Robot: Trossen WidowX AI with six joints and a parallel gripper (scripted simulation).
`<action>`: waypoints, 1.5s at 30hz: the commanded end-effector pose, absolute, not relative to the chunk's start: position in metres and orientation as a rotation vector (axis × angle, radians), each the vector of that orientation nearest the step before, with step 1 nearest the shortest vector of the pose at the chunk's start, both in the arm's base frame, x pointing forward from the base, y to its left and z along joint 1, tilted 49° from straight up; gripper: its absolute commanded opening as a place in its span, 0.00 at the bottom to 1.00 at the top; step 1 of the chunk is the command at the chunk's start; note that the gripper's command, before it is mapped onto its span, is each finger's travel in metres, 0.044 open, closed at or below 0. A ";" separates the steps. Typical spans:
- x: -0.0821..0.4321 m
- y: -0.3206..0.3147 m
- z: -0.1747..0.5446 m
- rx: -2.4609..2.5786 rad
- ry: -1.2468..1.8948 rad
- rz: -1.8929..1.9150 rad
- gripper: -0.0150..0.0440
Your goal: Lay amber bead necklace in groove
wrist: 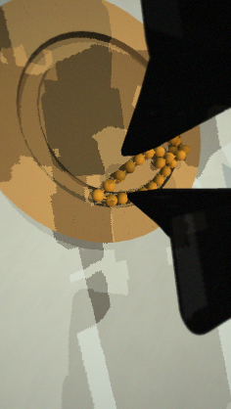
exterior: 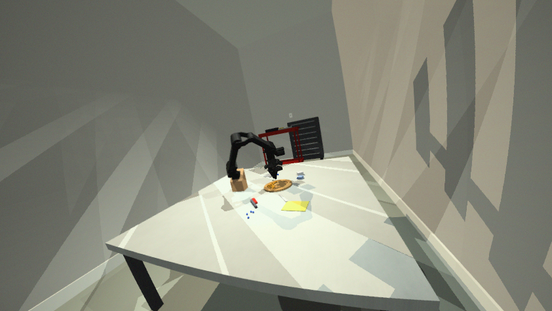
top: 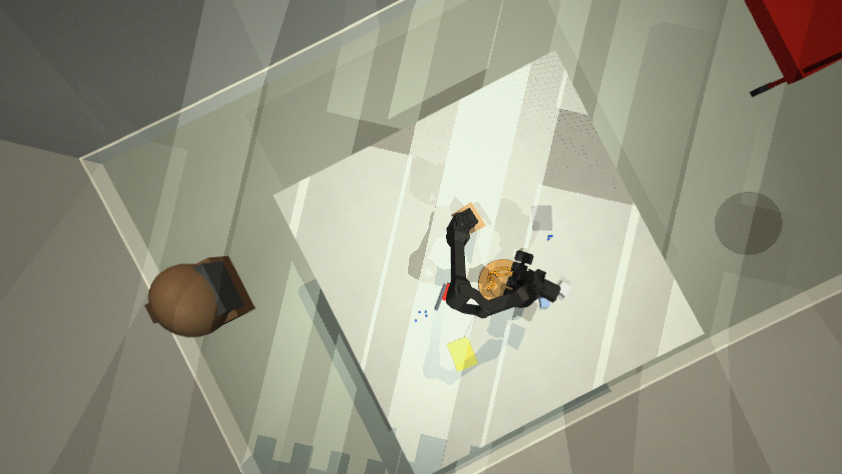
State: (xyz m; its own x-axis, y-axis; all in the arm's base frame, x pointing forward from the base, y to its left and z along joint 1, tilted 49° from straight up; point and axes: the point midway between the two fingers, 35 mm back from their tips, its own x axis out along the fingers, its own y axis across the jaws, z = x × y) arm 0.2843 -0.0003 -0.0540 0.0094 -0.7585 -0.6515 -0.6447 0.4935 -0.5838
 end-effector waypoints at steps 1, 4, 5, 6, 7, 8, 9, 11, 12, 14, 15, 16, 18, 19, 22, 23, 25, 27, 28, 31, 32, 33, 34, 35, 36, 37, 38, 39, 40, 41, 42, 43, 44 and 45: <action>0.283 0.006 -0.042 -1.616 1.777 0.396 0.46; 0.283 0.006 -0.042 -1.616 1.777 0.396 0.46; 0.283 0.006 -0.042 -1.616 1.777 0.396 0.46; 0.283 0.006 -0.042 -1.616 1.777 0.396 0.46; 0.283 0.006 -0.042 -1.616 1.777 0.396 0.46; 0.283 0.006 -0.042 -1.616 1.777 0.396 0.46; 0.283 0.006 -0.042 -1.616 1.777 0.396 0.46; 0.283 0.006 -0.042 -1.616 1.777 0.396 0.46; 0.283 0.006 -0.042 -1.616 1.777 0.396 0.46; 0.283 0.005 -0.043 -1.616 1.777 0.396 0.46; 0.283 0.003 -0.045 -1.616 1.777 0.396 0.46; 0.283 0.000 -0.047 -1.616 1.777 0.396 0.46; 0.283 -0.006 -0.052 -1.616 1.778 0.396 0.46; 0.283 -0.007 -0.053 -1.616 1.778 0.395 0.46; 0.285 -0.001 -0.049 -1.611 1.771 0.391 0.46; 0.285 -0.001 -0.049 -1.611 1.771 0.391 0.46; 0.285 -0.003 -0.051 -1.612 1.772 0.392 0.46; 0.285 -0.006 -0.053 -1.612 1.772 0.392 0.46; 0.285 -0.007 -0.054 -1.612 1.773 0.392 0.46; 0.285 -0.010 -0.057 -1.613 1.774 0.393 0.46; 0.285 -0.012 -0.058 -1.614 1.774 0.393 0.46; 0.284 -0.013 -0.059 -1.614 1.774 0.393 0.46; 0.284 -0.014 -0.060 -1.614 1.775 0.393 0.46; 0.284 -0.016 -0.061 -1.615 1.775 0.394 0.46; 0.284 -0.017 -0.062 -1.615 1.776 0.394 0.46; 0.284 -0.018 -0.063 -1.615 1.776 0.394 0.46; 0.284 -0.019 -0.064 -1.616 1.776 0.394 0.46; 0.284 -0.021 -0.065 -1.616 1.777 0.394 0.46; 0.284 -0.022 -0.066 -1.617 1.777 0.394 0.46; 0.284 -0.023 -0.067 -1.617 1.778 0.394 0.46; 0.284 -0.024 -0.068 -1.617 1.778 0.394 0.46; 0.283 -0.025 -0.069 -1.617 1.778 0.394 0.46; 0.283 -0.025 -0.069 -1.617 1.779 0.394 0.46; 0.283 -0.025 -0.069 -1.617 1.779 0.394 0.46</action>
State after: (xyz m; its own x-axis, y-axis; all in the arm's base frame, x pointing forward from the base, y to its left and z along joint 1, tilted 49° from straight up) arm 0.2839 -0.0228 -0.0670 0.0136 -0.7446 -0.6673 -0.9572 0.1832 -0.2239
